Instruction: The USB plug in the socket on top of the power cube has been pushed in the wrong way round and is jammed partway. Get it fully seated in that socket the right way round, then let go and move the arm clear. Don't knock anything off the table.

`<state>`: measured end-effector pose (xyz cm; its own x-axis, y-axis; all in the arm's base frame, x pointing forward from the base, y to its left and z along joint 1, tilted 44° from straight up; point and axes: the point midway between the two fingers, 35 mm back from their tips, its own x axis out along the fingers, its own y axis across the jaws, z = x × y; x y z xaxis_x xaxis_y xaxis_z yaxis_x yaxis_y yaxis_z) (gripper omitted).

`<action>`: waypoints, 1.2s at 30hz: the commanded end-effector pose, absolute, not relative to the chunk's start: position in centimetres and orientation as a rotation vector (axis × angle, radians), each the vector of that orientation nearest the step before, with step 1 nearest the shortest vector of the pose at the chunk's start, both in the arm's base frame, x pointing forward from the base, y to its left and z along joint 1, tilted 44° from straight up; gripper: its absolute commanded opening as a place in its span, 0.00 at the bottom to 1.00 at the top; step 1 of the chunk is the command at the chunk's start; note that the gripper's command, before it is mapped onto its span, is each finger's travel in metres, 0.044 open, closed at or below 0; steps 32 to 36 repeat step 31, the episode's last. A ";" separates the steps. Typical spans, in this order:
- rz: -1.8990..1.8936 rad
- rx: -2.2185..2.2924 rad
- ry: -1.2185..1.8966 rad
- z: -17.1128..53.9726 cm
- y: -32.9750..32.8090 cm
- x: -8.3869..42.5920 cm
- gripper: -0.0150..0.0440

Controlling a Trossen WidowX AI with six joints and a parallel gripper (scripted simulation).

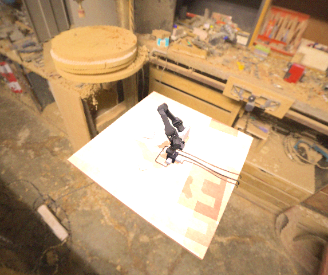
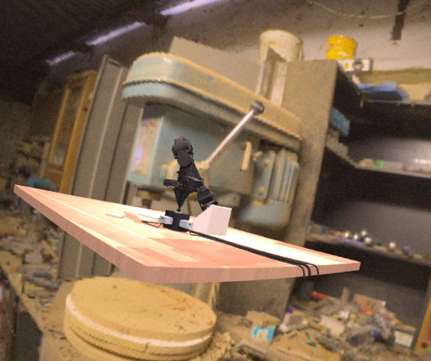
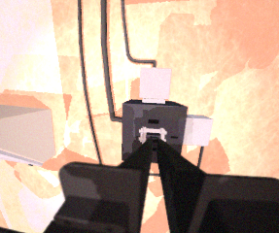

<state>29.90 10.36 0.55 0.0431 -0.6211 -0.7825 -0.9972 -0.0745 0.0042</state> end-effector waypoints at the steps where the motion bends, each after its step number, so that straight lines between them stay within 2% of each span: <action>1: 0.851 -1.756 1.633 0.6 10.4 29.9 0.39; 2: 0.851 -1.756 1.633 0.6 10.4 29.9 0.42; 36: 0.851 -1.756 1.633 1.4 11.1 29.9 0.42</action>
